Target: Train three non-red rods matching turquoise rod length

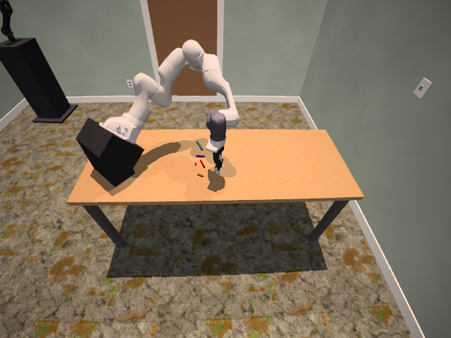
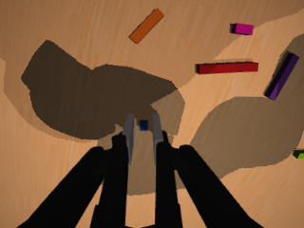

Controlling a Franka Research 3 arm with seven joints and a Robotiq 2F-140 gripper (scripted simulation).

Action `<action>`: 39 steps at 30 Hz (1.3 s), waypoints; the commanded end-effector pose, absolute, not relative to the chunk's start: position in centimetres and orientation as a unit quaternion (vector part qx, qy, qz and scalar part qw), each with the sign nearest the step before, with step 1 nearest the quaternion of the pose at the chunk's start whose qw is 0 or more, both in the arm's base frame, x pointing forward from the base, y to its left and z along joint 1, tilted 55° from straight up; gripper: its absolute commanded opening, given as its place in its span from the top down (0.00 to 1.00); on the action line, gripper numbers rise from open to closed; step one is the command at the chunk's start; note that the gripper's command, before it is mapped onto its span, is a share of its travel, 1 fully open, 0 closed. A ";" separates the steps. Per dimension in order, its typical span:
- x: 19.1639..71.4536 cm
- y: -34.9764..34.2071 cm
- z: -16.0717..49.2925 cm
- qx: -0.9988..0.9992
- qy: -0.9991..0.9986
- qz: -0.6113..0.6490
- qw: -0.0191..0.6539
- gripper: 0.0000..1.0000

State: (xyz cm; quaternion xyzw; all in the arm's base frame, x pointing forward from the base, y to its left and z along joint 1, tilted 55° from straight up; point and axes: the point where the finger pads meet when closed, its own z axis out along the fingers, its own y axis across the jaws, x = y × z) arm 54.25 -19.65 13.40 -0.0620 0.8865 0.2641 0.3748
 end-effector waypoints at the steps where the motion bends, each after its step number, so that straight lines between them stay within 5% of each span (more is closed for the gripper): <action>1: 54.4 -19.7 13.4 -0.064 0.886 0.262 0.376 0.85; 17: 54.4 -19.7 13.4 -0.064 0.886 0.262 0.376 0.85; 18: 54.4 -19.7 13.4 -0.064 0.886 0.262 0.376 0.97; 39: 54.4 -19.7 13.4 -0.064 0.886 0.262 0.376 0.97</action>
